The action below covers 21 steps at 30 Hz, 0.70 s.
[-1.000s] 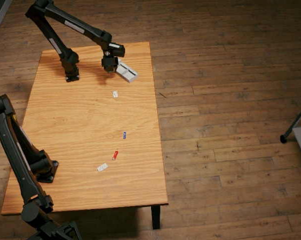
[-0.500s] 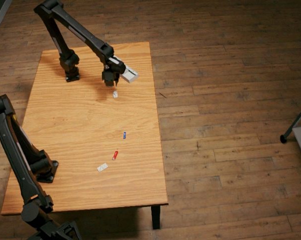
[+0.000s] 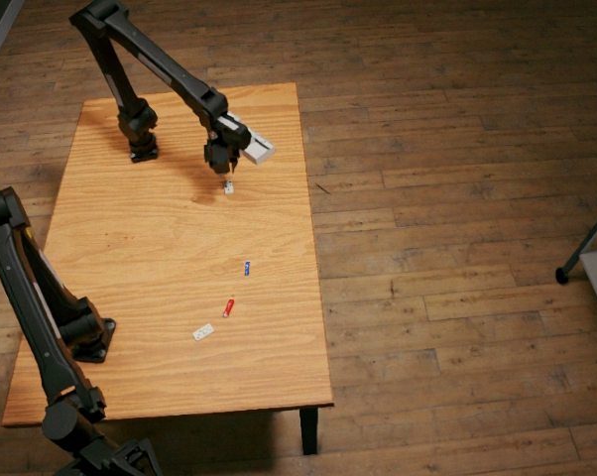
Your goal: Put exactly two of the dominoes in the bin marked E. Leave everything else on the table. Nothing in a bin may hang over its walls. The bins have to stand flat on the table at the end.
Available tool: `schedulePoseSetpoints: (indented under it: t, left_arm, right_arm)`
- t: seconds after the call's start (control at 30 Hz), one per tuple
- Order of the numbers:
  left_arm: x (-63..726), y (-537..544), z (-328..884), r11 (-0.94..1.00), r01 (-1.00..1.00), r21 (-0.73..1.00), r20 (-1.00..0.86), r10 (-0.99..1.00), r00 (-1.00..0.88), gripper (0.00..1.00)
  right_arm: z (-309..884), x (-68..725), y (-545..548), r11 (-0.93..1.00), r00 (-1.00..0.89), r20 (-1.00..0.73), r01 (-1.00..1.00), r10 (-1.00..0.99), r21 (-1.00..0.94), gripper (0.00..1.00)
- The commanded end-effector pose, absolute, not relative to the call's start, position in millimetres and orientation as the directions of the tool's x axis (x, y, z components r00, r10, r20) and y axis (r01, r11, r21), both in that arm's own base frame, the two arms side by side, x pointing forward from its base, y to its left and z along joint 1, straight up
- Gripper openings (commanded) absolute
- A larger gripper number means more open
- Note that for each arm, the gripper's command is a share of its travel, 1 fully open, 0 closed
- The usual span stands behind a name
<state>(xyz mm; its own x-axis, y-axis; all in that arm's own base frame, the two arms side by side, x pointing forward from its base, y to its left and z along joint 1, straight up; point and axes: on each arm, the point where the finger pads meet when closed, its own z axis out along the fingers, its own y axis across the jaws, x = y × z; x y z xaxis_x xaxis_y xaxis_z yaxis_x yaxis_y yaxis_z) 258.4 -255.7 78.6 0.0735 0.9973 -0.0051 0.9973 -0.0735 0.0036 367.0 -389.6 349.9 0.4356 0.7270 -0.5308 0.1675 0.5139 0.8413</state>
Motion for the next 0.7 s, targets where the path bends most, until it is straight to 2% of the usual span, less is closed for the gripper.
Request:
schedulePoseSetpoints:
  t: [0.0, 0.67]
  left_arm:
    - [256.8, -253.6, 81.4, -0.058, 0.998, 0.011, -0.008, 0.998, 0.058, 0.39]
    - [254.5, -252.5, 75.9, -0.060, 0.998, 0.010, -0.007, 0.998, 0.060, 0.39]
  right_arm:
    - [359.9, 364.2, -394.0, 0.526, 0.448, -0.537, 0.163, 0.715, 0.835, 1.00]
    - [359.9, 364.2, -394.0, 0.526, 0.448, -0.537, 0.163, 0.715, 0.835, 1.00]
